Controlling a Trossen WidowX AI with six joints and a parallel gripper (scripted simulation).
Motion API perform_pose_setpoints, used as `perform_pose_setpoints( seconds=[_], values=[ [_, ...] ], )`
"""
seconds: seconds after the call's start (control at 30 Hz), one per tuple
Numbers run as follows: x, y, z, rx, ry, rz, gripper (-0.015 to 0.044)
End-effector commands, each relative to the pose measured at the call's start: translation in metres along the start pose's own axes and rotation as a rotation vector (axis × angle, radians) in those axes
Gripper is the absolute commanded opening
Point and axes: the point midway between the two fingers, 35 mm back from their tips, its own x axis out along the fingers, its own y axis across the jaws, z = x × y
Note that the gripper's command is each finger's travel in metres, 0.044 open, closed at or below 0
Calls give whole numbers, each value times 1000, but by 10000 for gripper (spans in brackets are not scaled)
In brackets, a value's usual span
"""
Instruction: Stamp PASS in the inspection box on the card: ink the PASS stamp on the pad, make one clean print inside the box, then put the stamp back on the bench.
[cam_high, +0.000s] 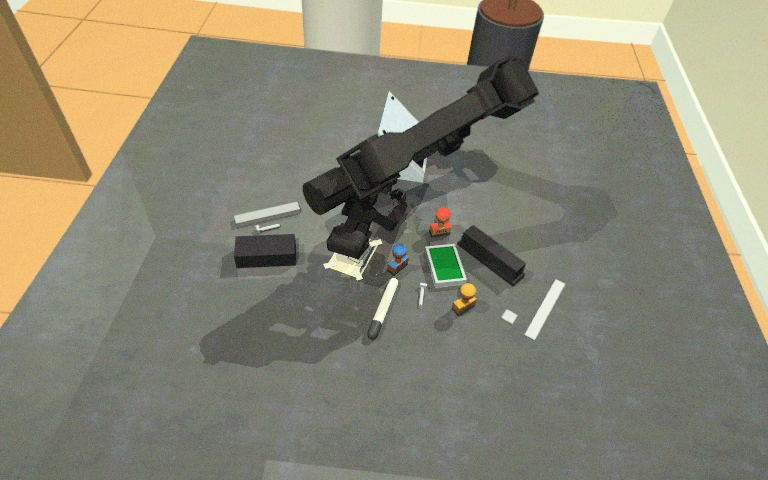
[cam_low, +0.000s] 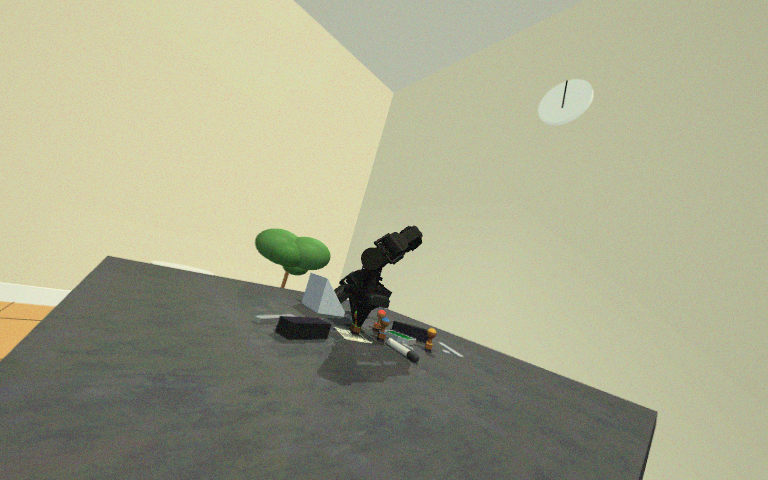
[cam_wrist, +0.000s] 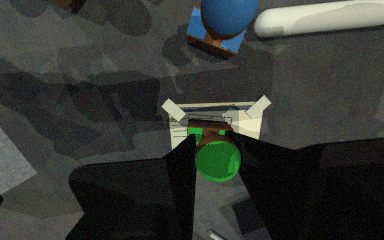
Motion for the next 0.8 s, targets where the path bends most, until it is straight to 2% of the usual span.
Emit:
perform_pose_setpoints(
  seconds=[0.0,0.3,0.77],
  values=[
    [-4,-2,0,-9,5,-7,0],
    [-5,-2,0,-9,5,-7,0],
    [-27,-4,-1,-9,7,-7,0]
  ],
)
